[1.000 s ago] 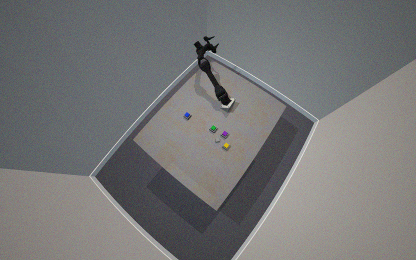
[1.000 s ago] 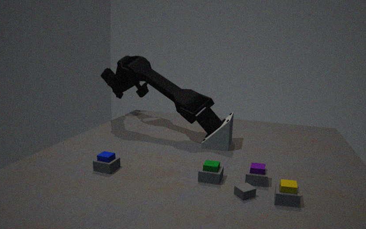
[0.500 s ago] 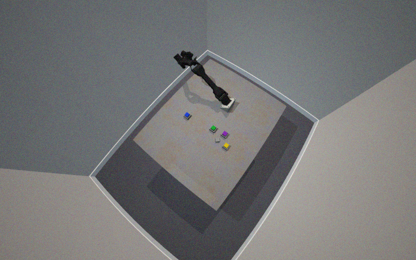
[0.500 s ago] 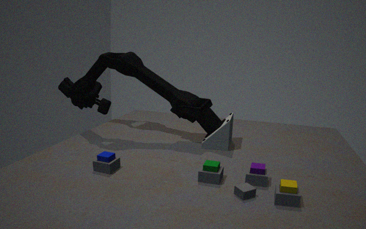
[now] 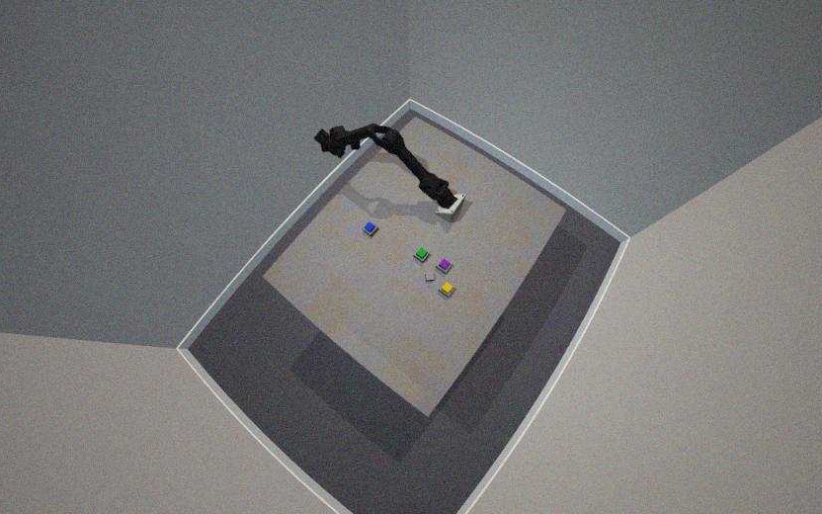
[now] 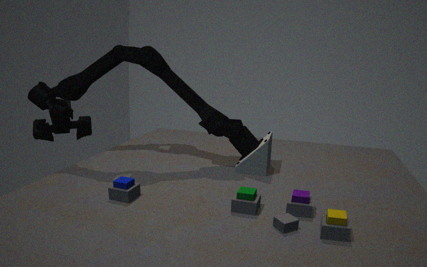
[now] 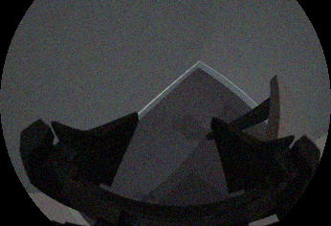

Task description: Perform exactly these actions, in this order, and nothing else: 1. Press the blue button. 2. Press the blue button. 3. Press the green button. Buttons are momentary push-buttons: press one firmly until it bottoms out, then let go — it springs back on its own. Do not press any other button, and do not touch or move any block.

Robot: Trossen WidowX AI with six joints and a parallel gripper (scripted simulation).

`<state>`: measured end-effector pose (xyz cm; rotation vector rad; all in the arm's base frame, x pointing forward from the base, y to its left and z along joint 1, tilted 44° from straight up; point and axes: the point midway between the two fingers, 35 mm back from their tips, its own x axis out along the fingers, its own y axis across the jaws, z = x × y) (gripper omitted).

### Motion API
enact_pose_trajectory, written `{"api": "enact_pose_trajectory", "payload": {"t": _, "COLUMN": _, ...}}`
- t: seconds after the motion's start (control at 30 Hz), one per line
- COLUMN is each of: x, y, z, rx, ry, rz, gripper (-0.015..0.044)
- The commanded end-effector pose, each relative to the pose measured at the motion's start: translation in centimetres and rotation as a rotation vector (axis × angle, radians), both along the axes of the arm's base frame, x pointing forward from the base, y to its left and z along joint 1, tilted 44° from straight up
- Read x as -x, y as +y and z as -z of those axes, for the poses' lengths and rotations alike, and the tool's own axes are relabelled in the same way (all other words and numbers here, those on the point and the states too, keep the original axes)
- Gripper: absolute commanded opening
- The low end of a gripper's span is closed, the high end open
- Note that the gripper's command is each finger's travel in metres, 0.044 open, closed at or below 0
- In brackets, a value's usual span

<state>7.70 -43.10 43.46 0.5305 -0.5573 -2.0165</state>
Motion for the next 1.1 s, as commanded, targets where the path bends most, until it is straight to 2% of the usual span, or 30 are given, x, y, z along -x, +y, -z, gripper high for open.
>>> {"api": "enact_pose_trajectory", "payload": {"t": 0.0, "x": -6.9, "y": 2.8, "z": 1.0, "rx": -0.111, "ry": 0.15, "rz": -0.235, "gripper": 0.04}}
{"api": "enact_pose_trajectory", "payload": {"t": 0.23, "x": -17.1, "y": 9.7, "z": 4.0, "rx": -0.274, "ry": 0.468, "rz": -0.636, "gripper": 0.04}}
{"api": "enact_pose_trajectory", "payload": {"t": 0.37, "x": -20.6, "y": 13.5, "z": 5.8, "rx": -0.334, "ry": 0.615, "rz": -0.804, "gripper": 0.04}}
{"api": "enact_pose_trajectory", "payload": {"t": 0.57, "x": -25.5, "y": 22.6, "z": 10.4, "rx": -0.451, "ry": 0.941, "rz": -1.139, "gripper": 0.04}}
{"api": "enact_pose_trajectory", "payload": {"t": 0.77, "x": -26.2, "y": 32.2, "z": 15.3, "rx": -0.578, "ry": 1.315, "rz": -1.388, "gripper": 0.04}}
{"api": "enact_pose_trajectory", "payload": {"t": 0.93, "x": -23.9, "y": 39.2, "z": 18.2, "rx": -0.646, "ry": 1.676, "rz": -1.531, "gripper": 0.04}}
{"api": "enact_pose_trajectory", "payload": {"t": 1.07, "x": -21.9, "y": 42.2, "z": 19.3, "rx": -0.674, "ry": 1.894, "rz": -1.555, "gripper": 0.04}}
